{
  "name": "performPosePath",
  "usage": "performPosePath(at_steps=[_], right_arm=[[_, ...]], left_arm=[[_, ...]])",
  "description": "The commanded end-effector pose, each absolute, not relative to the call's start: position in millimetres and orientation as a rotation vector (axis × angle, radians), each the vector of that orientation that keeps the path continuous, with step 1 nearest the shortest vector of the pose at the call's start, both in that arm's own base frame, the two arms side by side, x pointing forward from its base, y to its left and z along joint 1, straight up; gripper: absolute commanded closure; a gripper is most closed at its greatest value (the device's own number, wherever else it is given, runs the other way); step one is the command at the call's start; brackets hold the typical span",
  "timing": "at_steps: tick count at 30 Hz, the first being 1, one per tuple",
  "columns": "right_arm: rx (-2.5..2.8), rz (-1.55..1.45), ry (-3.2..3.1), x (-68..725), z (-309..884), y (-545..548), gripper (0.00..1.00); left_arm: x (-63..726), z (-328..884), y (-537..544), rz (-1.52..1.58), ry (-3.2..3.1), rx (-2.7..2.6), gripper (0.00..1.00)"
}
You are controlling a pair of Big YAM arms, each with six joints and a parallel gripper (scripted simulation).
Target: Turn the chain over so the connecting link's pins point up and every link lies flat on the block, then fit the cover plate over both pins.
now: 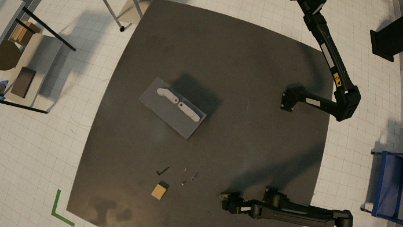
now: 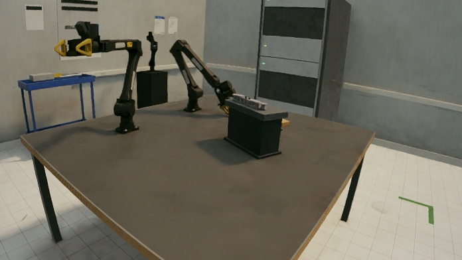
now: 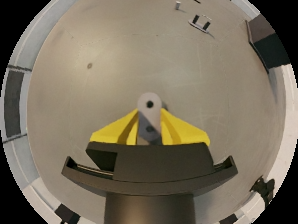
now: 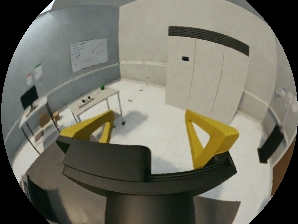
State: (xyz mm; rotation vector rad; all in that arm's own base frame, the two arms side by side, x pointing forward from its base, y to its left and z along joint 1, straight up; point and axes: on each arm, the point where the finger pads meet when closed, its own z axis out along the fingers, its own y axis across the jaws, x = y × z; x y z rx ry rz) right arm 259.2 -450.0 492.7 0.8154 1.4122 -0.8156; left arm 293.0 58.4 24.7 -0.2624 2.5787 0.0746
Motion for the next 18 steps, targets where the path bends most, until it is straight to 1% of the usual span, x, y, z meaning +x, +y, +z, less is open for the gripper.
performPosePath(at_steps=[1,18], right_arm=[[0.793,-0.818,1.388,261.7,506.6,-443.7,0.0],[0.793,-0.818,1.388,261.7,506.6,-443.7,0.0]], left_arm=[[320.0,55.5,63.4,0.079,2.515,-0.249,0.79],[320.9,71.6,63.5,0.08,2.508,-0.248,0.79]])
